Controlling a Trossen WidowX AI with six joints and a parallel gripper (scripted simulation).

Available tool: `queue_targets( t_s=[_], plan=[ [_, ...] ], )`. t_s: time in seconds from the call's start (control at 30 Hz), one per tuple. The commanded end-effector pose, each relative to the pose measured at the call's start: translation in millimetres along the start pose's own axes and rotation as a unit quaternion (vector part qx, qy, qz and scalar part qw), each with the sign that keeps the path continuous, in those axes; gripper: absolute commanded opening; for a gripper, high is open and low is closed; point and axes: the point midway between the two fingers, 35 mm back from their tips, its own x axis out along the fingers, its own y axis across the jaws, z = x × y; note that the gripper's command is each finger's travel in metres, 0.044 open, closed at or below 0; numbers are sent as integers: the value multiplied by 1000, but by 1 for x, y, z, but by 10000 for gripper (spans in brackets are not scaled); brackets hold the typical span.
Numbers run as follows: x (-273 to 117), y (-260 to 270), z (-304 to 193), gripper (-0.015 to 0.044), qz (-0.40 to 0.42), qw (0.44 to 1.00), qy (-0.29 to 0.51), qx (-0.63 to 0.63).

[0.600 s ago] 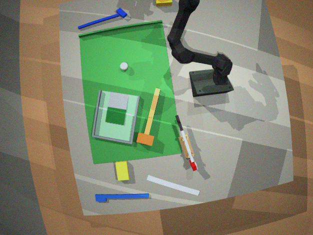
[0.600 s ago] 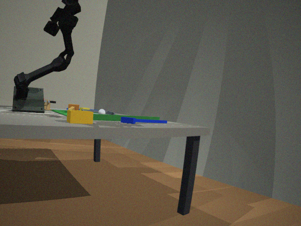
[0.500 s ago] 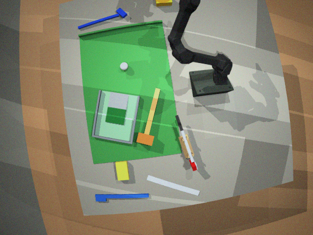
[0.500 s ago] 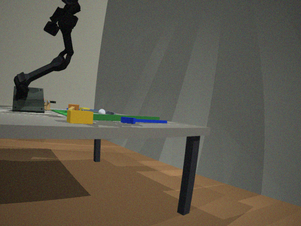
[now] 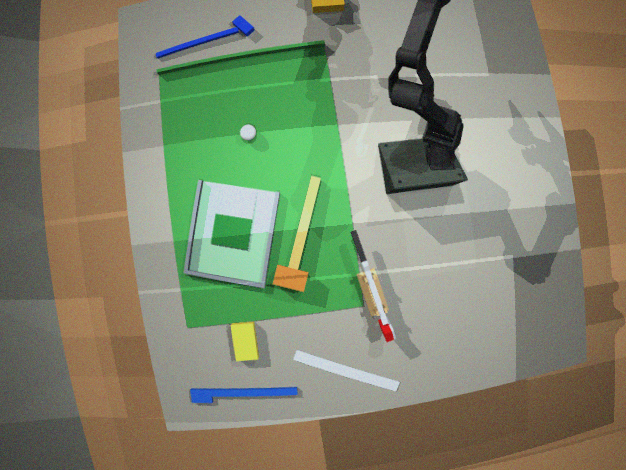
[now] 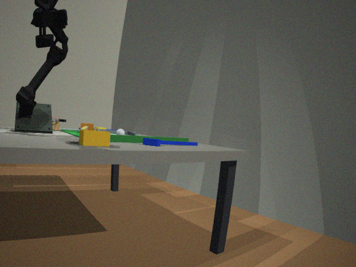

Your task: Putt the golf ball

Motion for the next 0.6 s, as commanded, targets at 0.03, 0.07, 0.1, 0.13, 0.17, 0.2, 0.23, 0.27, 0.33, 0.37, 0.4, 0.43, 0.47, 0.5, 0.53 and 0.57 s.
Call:
queue_targets(
  t_s=[0.03, 0.07, 0.1, 0.13, 0.17, 0.2, 0.23, 0.27, 0.33, 0.37, 0.4, 0.43, 0.47, 0.5, 0.53, 0.57],
  plan=[
    [29, 27, -16, 440, 51, 995, -29, 77],
    [35, 34, -16, 440, 64, 993, -37, 91],
    [42, 42, -17, 440, 77, 990, -46, 105],
    [49, 49, -16, 440, 91, 987, -54, 118],
    [56, 58, -15, 440, 106, 984, -63, 130],
    [63, 67, -13, 440, 121, 980, -71, 142],
    [70, 76, -10, 440, 136, 976, -79, 153],
    [76, 85, -7, 440, 152, 971, -87, 164],
    [88, 106, 2, 440, 185, 960, -103, 183],
    [93, 116, 7, 440, 201, 954, -111, 191],
    [98, 127, 13, 440, 218, 948, -118, 198],
    [103, 138, 20, 440, 236, 942, -126, 205],
    [106, 149, 28, 440, 253, 935, -133, 211],
    [110, 161, 36, 440, 271, 928, -141, 216],
    [112, 172, 44, 440, 289, 920, -148, 220],
    [114, 185, 53, 440, 307, 912, -154, 223]
  ],
)
